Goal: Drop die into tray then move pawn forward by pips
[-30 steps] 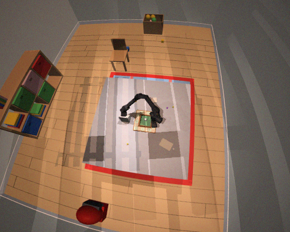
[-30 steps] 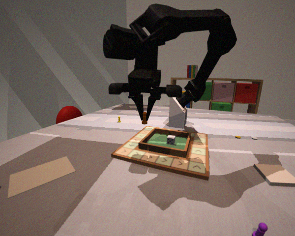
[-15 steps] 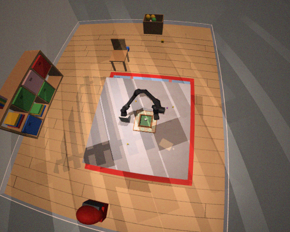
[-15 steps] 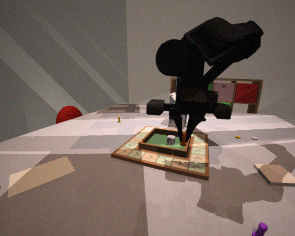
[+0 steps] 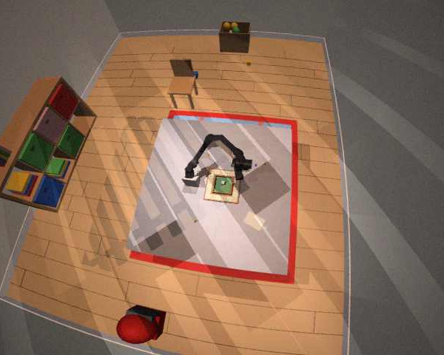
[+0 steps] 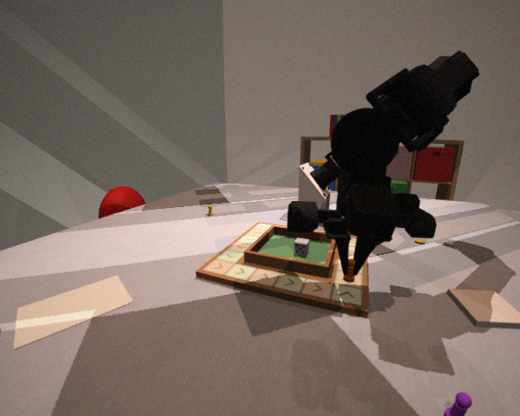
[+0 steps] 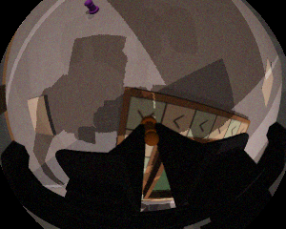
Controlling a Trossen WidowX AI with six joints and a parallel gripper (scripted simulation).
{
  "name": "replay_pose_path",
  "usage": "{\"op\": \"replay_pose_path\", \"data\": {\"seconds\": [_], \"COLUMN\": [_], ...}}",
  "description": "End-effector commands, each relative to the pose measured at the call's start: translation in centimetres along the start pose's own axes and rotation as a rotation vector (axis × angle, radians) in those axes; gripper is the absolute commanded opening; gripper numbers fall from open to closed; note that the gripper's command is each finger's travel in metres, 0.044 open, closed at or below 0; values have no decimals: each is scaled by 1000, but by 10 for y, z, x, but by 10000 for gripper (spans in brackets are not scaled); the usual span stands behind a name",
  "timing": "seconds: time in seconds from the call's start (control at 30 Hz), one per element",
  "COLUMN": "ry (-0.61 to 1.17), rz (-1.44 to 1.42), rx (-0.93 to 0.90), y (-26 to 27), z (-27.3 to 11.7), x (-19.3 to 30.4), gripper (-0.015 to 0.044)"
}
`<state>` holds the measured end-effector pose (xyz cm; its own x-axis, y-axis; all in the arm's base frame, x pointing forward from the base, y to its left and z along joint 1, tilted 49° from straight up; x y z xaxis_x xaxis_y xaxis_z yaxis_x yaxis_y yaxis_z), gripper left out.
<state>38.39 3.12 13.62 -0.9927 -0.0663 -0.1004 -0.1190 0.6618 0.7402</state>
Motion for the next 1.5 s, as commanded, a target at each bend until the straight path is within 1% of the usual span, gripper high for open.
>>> {"op": "replay_pose_path", "data": {"seconds": [0.0, 0.53, 0.57, 0.87, 1.0, 1.1, 1.23, 1.47], "ry": [8, 8, 4, 4, 8, 8, 6, 3], "rz": [7, 7, -2, -1, 7, 7, 18, 130], "rx": [-7, -8, -3, -3, -5, -6, 4, 63], "y": [1, 1, 2, 1, 1, 1, -7, -68], "z": [14, 30, 26, 23, -20, -23, -30, -83], "x": [2, 2, 1, 0, 0, 0, 7, 92], "gripper": [0, 0, 26, 263, 368, 440, 440, 440]}}
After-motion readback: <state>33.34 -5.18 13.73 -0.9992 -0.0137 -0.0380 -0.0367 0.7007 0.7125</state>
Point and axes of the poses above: the point midway between the two fingers, 35 mm back from their tips, its own z axis out along the fingers, its own y axis across the jaws, x = y × z, the point moved 10 cm from there along -z, back along the fingers, and after that the axes turned 9 degrees about z, right-handed, at the moved point
